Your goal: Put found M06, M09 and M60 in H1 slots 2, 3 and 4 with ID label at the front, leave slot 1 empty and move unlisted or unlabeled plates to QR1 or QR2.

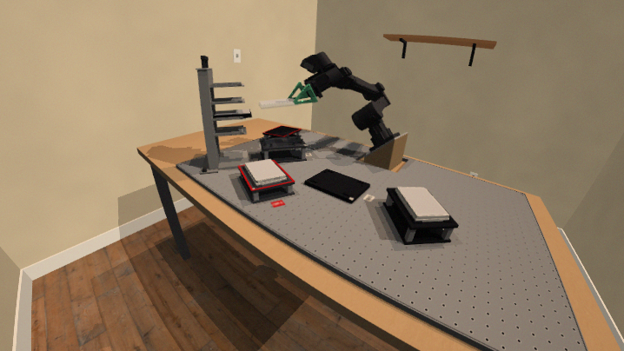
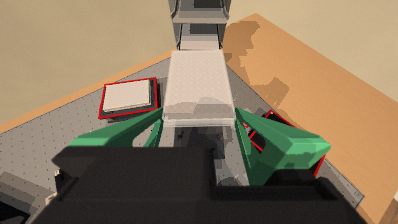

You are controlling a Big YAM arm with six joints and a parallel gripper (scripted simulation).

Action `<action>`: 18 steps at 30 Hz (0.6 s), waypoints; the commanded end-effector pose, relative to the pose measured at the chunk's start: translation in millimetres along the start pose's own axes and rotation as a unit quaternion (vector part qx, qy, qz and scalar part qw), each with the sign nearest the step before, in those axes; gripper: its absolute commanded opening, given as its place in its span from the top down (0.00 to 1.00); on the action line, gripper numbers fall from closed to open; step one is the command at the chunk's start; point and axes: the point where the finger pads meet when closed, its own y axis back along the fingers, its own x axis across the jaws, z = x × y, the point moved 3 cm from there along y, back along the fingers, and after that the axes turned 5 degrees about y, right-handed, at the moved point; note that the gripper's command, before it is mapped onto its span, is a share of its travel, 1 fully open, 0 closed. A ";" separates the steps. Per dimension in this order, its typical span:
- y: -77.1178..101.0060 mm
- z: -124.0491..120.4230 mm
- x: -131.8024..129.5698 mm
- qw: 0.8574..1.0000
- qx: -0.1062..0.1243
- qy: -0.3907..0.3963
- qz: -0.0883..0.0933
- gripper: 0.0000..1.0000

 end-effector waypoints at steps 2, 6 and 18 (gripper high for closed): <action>9.1 3.8 -4.1 1.000 -0.013 -0.015 0.003 0.14; 12.4 -1.5 -2.4 1.000 -0.012 -0.013 0.004 0.14; 8.3 -3.7 -9.0 1.000 -0.014 -0.017 -0.009 0.14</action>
